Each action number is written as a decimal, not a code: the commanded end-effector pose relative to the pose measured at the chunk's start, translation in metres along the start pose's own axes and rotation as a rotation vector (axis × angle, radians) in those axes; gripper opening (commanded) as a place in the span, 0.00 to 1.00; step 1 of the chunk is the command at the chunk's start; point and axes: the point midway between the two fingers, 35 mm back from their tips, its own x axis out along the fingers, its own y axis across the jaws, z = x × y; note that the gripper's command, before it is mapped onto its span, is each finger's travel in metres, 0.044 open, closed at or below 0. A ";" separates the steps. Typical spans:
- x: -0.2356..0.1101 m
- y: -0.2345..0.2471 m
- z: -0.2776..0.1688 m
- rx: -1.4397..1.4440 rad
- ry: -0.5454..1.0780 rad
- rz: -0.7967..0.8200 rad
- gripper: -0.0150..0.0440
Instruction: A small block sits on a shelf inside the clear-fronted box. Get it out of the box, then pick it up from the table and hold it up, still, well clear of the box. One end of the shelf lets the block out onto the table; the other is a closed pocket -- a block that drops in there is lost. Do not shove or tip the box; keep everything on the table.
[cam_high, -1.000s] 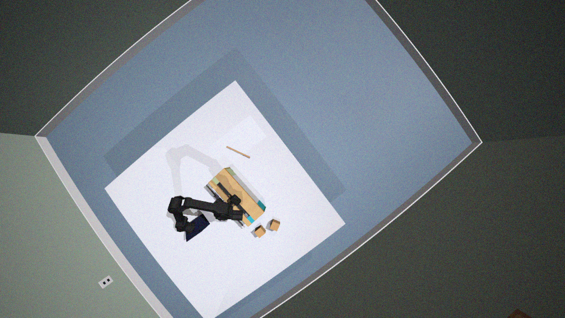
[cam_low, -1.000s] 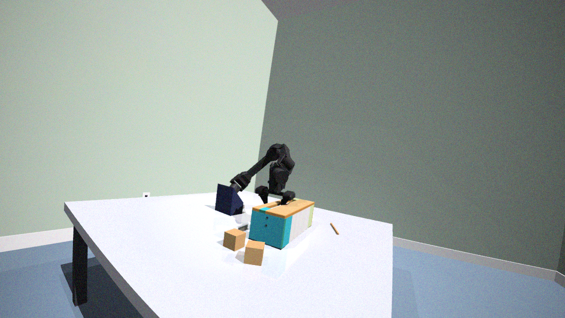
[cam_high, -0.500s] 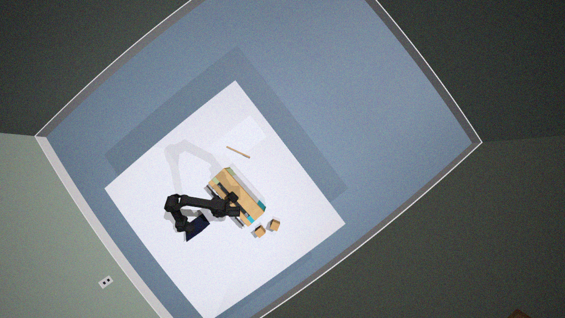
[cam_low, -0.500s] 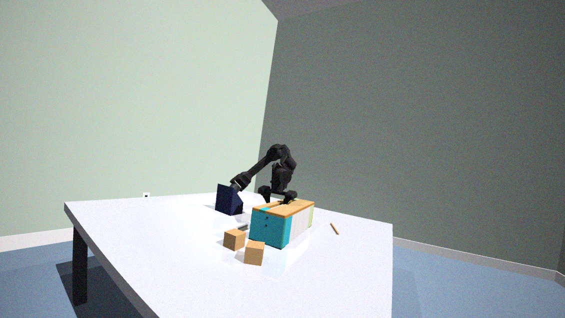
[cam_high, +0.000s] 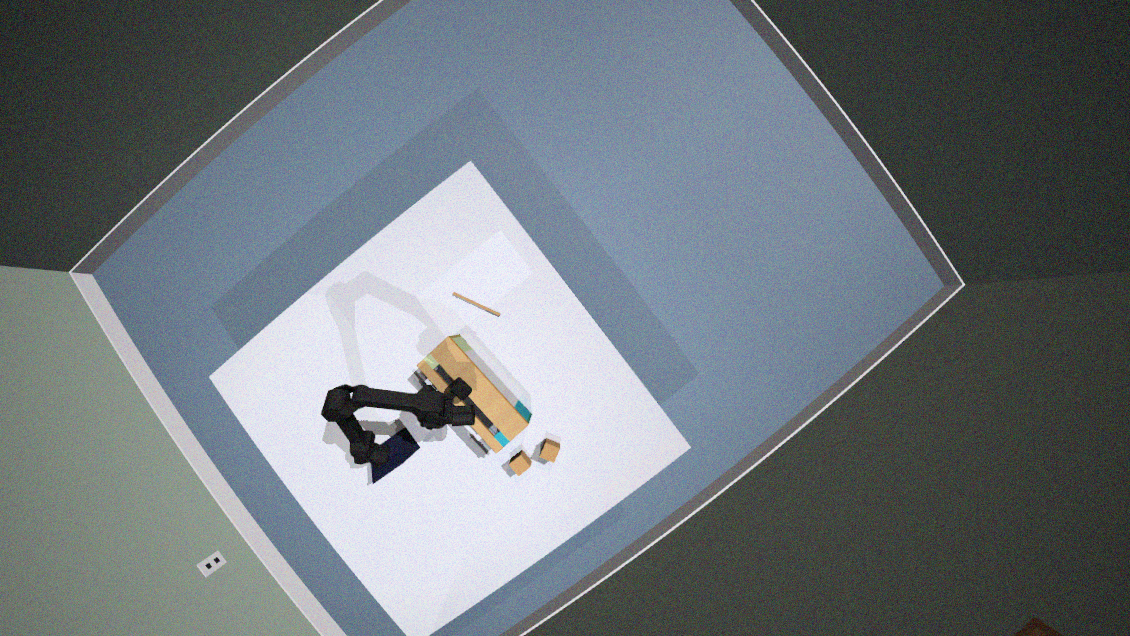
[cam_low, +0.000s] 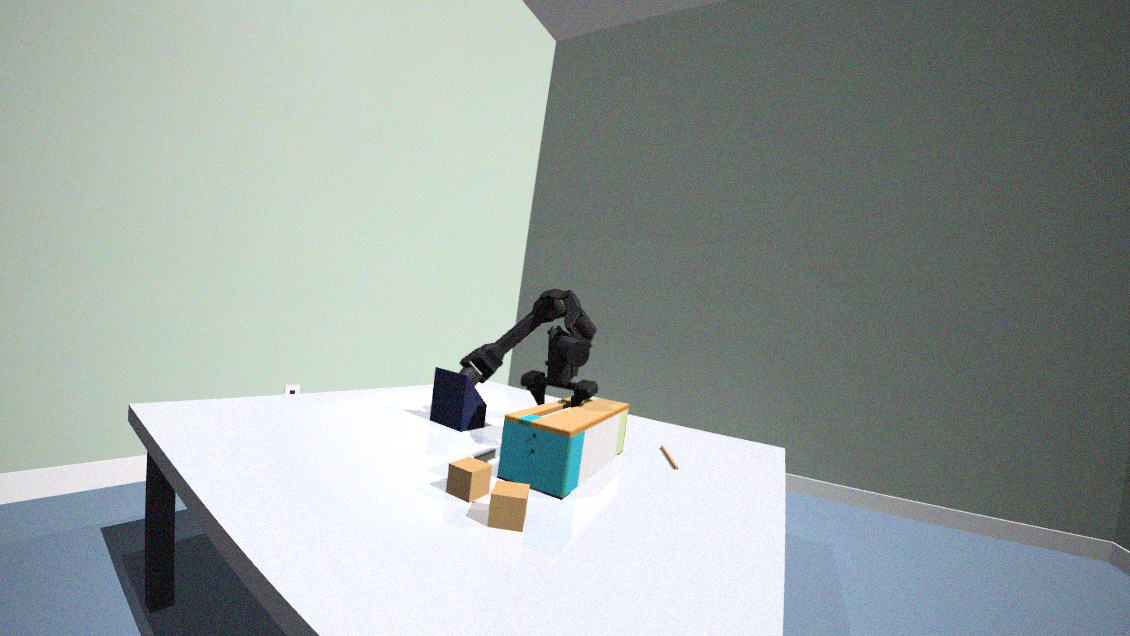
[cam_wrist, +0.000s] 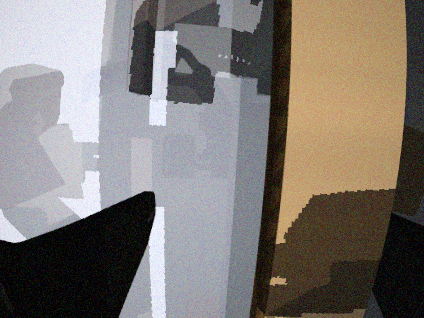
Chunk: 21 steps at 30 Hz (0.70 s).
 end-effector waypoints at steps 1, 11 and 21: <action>0.003 0.001 0.009 0.000 -0.004 0.002 0.93; 0.006 0.001 0.025 0.000 -0.005 0.002 0.93; 0.010 0.001 0.043 0.000 -0.006 0.002 0.93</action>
